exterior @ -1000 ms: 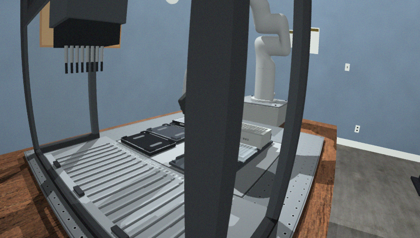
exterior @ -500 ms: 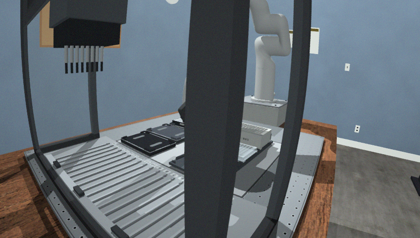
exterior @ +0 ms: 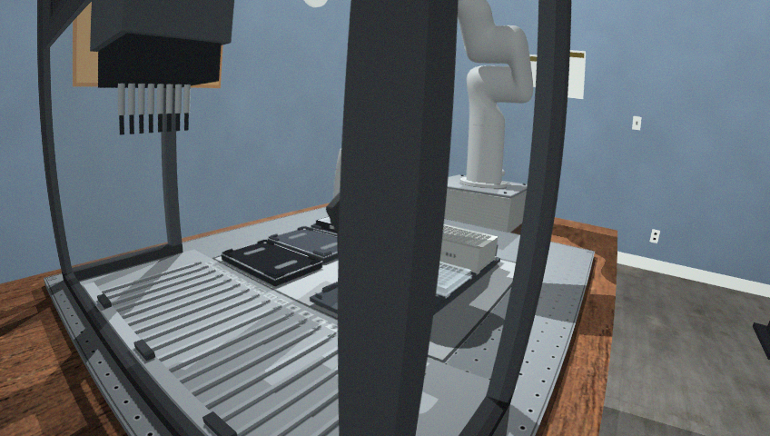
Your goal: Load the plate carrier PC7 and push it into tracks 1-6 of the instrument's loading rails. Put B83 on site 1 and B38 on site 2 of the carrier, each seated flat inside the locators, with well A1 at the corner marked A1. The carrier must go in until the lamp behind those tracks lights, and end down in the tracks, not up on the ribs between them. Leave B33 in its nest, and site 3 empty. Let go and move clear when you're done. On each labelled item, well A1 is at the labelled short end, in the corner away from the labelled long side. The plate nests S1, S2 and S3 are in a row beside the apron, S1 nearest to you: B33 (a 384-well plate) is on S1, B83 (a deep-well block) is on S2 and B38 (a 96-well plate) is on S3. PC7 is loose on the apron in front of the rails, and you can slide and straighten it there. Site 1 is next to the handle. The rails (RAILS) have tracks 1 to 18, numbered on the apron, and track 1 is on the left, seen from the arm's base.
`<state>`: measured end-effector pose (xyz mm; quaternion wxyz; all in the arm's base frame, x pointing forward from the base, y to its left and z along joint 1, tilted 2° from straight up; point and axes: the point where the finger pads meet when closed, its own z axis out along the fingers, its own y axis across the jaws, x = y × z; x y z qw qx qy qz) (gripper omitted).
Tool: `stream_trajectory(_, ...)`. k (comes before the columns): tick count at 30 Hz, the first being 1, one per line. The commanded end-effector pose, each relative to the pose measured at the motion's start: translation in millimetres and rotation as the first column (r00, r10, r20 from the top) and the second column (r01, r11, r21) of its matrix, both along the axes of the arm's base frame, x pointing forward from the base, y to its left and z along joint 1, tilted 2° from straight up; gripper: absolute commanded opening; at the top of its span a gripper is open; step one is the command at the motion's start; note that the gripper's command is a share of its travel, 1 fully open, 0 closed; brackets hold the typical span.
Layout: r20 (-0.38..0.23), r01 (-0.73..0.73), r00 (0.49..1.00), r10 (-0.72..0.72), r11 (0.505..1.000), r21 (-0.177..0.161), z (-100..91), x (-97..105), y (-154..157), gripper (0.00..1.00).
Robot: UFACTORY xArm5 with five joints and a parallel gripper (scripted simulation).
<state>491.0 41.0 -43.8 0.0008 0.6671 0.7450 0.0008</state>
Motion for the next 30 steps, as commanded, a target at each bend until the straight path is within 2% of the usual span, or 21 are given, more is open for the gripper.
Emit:
stream_trajectory(1, 0.006, 0.000, 1.000, 0.000, 1.000, -0.027, 0.5, 1, 0, 1.00)
stream_trajectory(30, 0.006, 0.000, 1.000, 0.000, 1.000, -0.027, -17.5, 1, 0, 1.00)
